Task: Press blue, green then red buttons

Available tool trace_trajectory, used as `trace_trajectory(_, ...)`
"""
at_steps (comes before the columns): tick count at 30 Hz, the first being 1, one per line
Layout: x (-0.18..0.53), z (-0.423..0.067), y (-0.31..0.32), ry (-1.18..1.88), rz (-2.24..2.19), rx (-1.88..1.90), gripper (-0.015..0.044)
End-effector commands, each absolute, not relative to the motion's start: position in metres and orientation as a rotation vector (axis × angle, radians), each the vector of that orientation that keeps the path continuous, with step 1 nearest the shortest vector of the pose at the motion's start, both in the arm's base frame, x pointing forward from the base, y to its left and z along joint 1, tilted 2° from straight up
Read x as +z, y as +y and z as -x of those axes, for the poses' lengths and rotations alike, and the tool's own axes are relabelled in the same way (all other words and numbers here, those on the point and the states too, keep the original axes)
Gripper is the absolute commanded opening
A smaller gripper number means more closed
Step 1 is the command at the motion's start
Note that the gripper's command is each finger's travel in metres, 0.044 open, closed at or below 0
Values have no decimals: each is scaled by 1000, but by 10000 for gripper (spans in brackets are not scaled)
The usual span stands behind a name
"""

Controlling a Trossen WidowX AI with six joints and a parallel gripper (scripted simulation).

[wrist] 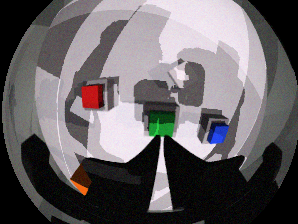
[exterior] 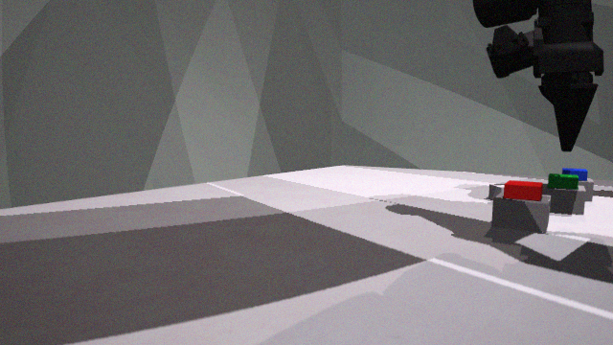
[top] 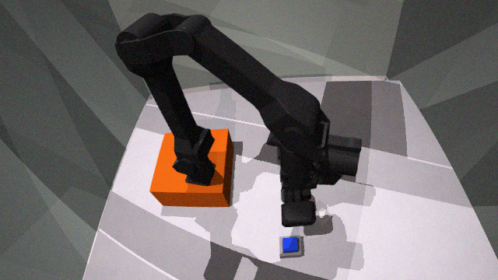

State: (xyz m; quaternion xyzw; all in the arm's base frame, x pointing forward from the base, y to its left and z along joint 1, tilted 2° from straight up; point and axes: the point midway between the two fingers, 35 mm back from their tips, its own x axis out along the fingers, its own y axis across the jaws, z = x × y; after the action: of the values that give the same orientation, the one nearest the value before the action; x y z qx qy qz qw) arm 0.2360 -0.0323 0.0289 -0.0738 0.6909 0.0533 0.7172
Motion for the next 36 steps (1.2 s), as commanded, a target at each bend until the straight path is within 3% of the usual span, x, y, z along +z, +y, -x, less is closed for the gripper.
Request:
trace_trajectory(1,24,-237,-33,1523,164,109,20)
trace_trajectory(36,-8,-238,-34,1523,164,109,20)
